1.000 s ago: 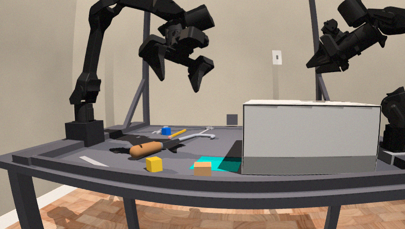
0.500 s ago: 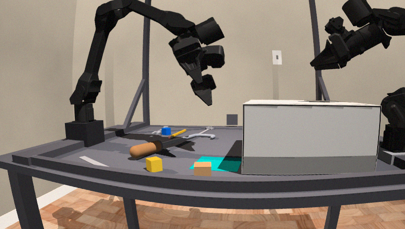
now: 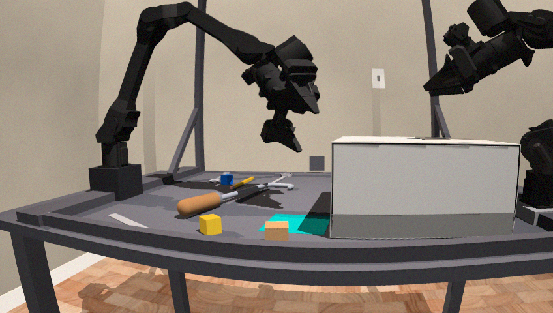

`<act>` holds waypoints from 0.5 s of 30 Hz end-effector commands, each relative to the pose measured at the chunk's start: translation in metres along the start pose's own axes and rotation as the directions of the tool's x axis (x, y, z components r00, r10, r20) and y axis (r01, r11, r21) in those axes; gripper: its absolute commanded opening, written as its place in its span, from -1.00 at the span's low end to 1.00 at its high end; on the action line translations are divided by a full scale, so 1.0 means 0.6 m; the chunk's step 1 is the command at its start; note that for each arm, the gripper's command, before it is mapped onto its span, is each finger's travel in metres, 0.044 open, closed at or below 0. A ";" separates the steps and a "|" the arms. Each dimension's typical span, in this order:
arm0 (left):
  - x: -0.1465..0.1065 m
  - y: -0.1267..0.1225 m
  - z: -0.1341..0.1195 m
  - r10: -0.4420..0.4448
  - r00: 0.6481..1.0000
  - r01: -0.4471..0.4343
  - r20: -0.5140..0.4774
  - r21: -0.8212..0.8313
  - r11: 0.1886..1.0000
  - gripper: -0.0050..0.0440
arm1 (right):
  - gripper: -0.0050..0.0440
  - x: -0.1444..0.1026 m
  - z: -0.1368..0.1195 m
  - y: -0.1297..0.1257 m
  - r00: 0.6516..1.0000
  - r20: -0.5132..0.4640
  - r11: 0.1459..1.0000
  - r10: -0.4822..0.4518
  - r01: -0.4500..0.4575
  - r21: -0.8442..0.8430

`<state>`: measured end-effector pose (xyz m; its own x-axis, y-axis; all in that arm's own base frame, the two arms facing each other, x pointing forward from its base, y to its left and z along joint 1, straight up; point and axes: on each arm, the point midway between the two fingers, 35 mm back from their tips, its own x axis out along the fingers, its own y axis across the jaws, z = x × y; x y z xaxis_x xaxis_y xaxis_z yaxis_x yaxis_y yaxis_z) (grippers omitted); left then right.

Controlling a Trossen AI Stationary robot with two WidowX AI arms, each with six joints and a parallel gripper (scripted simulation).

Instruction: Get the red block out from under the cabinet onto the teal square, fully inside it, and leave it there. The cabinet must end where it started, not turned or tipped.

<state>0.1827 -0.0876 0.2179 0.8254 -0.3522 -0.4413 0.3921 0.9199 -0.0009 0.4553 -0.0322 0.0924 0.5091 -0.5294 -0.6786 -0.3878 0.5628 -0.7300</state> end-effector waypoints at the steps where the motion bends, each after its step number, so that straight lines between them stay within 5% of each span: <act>1: -0.004 -0.001 0.008 -0.003 1.000 0.003 0.014 0.001 1.000 1.00 | 1.00 -0.007 0.030 0.001 0.996 0.062 0.984 -0.057 0.067 -0.166; 9: -0.004 -0.001 0.008 -0.003 1.000 0.003 0.014 0.001 1.000 1.00 | 1.00 -0.011 0.063 0.013 0.987 0.115 0.902 -0.113 0.150 -0.405; 15: -0.004 -0.001 0.008 -0.003 1.000 0.003 0.014 0.001 1.000 1.00 | 1.00 -0.019 0.095 0.027 0.972 0.166 0.757 -0.166 0.234 -0.610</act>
<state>0.1827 -0.0876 0.2179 0.8253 -0.3523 -0.4413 0.3922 0.9199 -0.0009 0.4810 0.0103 0.0871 0.6417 -0.5126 -0.5705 -0.6437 0.0445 -0.7640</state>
